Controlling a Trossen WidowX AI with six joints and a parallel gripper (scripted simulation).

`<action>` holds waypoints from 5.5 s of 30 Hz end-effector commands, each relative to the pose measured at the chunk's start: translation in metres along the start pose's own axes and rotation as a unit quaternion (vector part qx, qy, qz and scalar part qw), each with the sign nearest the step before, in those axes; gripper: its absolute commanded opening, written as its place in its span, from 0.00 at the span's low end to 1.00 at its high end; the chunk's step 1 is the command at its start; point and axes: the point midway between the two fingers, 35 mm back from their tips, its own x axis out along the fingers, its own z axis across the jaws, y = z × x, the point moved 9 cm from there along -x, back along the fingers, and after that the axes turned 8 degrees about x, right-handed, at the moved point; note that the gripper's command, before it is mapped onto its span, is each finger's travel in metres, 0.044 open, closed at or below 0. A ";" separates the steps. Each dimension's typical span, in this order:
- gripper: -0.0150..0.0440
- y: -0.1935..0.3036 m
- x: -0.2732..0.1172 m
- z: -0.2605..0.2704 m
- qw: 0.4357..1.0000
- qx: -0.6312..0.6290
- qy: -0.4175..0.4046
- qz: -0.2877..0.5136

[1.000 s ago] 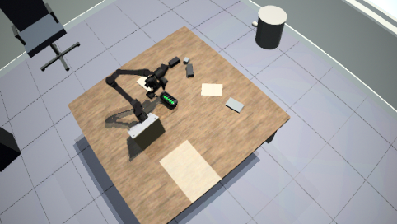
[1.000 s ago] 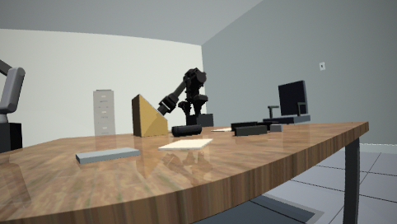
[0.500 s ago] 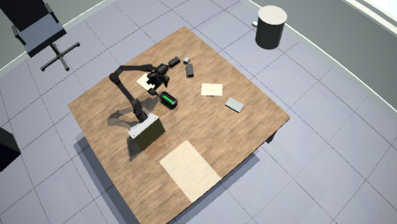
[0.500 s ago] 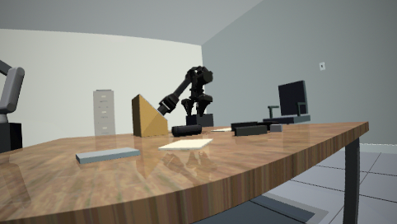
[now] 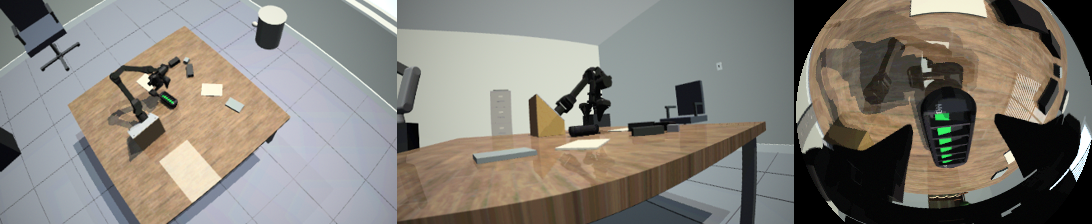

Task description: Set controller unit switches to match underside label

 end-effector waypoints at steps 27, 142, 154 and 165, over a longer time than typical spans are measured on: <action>0.81 -0.004 0.030 0.004 1.000 0.006 -0.001 0.000; 0.82 0.066 -0.021 -0.006 0.997 0.006 -0.013 -0.081; 0.82 0.075 -0.024 -0.006 0.996 0.006 -0.014 -0.090; 0.82 0.084 -0.027 -0.004 0.995 0.006 -0.015 -0.098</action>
